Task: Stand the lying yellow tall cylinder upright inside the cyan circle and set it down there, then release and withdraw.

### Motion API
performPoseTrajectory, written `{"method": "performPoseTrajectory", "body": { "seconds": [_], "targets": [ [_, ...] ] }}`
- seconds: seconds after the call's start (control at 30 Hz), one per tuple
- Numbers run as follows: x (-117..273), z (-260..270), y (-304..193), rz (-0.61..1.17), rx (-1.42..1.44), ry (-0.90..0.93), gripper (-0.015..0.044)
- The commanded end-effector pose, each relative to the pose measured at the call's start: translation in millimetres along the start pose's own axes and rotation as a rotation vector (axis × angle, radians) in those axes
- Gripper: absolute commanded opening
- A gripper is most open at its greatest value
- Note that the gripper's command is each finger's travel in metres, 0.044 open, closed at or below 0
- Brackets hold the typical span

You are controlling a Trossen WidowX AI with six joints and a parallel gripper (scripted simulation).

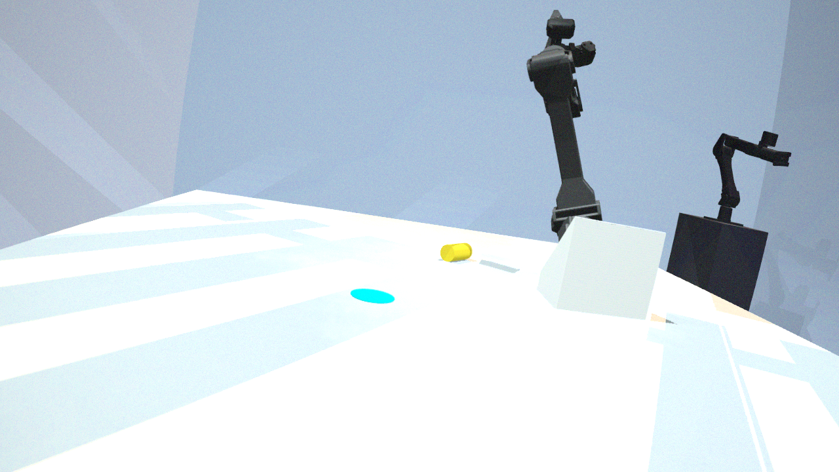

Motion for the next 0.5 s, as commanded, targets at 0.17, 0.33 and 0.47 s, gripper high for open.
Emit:
{"method": "performPoseTrajectory", "body": {
  "seconds": [0.17, 0.33, 0.47],
  "targets": [
    [5, -32, 2, -0.045, -0.022, -0.103, 0.0309],
    [15, -71, -1, -0.068, 0.002, -0.270, 0.0309],
    [26, -100, -9, -0.063, 0.022, -0.404, 0.0309]
  ]
}}
Point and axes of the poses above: the point midway between the two fingers, 35 mm back from their tips, its own x axis back along the fingers, its own z axis across the jaws, y = z × x, the point moved 1 cm from there along x, back along the fingers, and after that the axes turned 13 degrees about x, right-handed, at the moved point
